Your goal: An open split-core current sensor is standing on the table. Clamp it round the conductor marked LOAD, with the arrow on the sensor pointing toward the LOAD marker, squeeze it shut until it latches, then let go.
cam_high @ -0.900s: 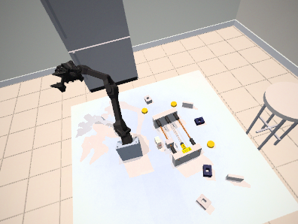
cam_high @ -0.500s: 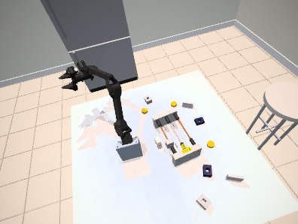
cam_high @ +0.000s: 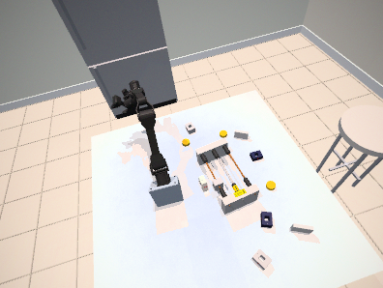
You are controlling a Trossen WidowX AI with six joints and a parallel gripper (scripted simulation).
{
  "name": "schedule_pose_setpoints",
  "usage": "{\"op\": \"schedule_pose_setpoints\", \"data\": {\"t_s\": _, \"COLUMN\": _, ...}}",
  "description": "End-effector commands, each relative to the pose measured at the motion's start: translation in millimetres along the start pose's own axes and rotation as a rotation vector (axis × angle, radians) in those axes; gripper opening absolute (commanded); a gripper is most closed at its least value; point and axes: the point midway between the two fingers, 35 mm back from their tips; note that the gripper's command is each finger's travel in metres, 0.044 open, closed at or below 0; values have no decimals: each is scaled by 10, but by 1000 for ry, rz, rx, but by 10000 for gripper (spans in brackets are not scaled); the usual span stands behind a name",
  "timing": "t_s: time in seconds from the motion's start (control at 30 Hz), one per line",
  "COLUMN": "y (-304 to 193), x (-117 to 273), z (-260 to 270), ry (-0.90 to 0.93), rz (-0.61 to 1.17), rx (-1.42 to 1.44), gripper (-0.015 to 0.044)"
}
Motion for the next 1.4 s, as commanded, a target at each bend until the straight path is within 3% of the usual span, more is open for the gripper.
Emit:
{"op": "schedule_pose_setpoints", "data": {"t_s": 0.0, "y": 68, "x": 322, "z": -509, "ry": -220, "rz": -89, "rx": 1, "gripper": 440}}
{"op": "schedule_pose_setpoints", "data": {"t_s": 0.37, "y": -2, "x": 1718, "z": -1670, "ry": -864, "rz": -319, "rx": 18, "gripper": 440}}
{"op": "schedule_pose_setpoints", "data": {"t_s": 0.7, "y": -440, "x": 3178, "z": -2003, "ry": -1409, "rz": -441, "rx": 17, "gripper": 440}}
{"op": "schedule_pose_setpoints", "data": {"t_s": 1.07, "y": -1228, "x": 4671, "z": -1563, "ry": -2024, "rz": -558, "rx": 28, "gripper": 440}}
{"op": "schedule_pose_setpoints", "data": {"t_s": 1.37, "y": -2099, "x": 5479, "z": -599, "ry": -2617, "rz": -572, "rx": -3, "gripper": 440}}
Point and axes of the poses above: the point midway between the two fingers, 35 mm back from their tips, its own x axis back along the fingers, its own z axis across the jaws, y = z × x, and after that the axes turned 1 degree about x, right-handed
